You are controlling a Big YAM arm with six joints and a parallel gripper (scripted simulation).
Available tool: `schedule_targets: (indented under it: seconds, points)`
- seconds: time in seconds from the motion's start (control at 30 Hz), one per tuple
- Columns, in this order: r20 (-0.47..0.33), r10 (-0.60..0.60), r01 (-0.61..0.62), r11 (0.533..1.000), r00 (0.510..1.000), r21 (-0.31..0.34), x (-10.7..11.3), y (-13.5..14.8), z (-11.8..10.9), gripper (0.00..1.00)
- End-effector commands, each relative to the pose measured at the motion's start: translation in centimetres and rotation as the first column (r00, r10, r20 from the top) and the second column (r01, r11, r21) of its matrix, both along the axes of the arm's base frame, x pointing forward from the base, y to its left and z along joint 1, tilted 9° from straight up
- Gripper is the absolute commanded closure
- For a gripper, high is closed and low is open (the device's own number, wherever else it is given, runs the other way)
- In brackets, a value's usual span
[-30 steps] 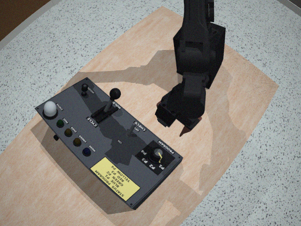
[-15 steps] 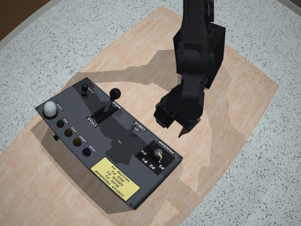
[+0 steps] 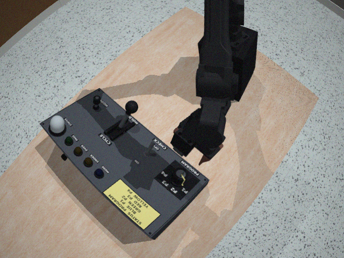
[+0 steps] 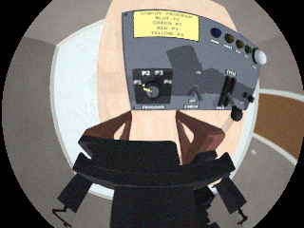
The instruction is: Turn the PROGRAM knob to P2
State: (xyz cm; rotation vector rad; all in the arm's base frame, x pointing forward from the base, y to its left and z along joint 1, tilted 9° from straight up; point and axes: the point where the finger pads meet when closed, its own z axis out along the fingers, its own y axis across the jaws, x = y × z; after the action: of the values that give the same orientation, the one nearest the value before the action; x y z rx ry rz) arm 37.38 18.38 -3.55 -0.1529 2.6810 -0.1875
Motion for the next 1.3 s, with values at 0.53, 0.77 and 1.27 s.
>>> schedule_targets:
  seconds: [0.53,0.77,1.27]
  points:
    - [0.044,0.008,-0.009,1.000,0.999,0.022,5.6,0.3,-5.8,0.30]
    - [0.043,0.016,-0.017,1.000,0.999,0.020,6.3,0.3,-7.7,0.30]
    - [0.028,0.015,-0.015,1.000,0.999,0.012,6.0,-0.3,-9.0,0.30]
